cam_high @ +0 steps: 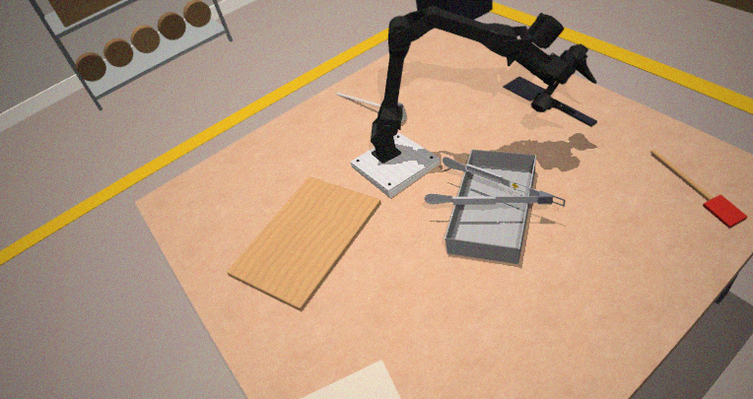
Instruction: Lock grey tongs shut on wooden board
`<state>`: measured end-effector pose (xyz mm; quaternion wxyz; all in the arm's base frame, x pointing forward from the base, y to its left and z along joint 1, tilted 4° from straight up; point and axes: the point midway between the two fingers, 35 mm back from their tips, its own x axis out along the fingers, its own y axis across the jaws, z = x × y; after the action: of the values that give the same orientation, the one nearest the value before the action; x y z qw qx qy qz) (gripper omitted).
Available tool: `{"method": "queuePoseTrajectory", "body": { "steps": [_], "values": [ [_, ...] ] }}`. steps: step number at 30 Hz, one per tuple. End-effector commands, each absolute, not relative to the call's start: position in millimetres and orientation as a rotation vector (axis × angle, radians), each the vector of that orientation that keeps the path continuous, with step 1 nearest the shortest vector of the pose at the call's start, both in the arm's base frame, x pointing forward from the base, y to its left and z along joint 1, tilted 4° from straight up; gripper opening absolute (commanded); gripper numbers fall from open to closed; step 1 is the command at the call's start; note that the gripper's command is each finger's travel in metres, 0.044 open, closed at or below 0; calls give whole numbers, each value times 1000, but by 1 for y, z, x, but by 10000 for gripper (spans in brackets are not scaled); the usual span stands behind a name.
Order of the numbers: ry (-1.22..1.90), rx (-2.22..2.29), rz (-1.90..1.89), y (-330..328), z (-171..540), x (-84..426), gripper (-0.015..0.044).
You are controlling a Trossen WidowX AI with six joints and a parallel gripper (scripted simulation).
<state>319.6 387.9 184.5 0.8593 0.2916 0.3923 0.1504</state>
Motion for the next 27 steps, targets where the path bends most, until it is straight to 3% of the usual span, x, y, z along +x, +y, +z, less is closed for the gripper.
{"method": "queuePoseTrajectory", "body": {
  "steps": [1,10,19,27],
  "values": [
    [925,281,261,331,161,361,440],
    [1185,-153,278,224,140,392,440],
    [1488,-399,471,120,141,381,440],
    [1517,-412,502,110,142,377,440]
  ]
}}
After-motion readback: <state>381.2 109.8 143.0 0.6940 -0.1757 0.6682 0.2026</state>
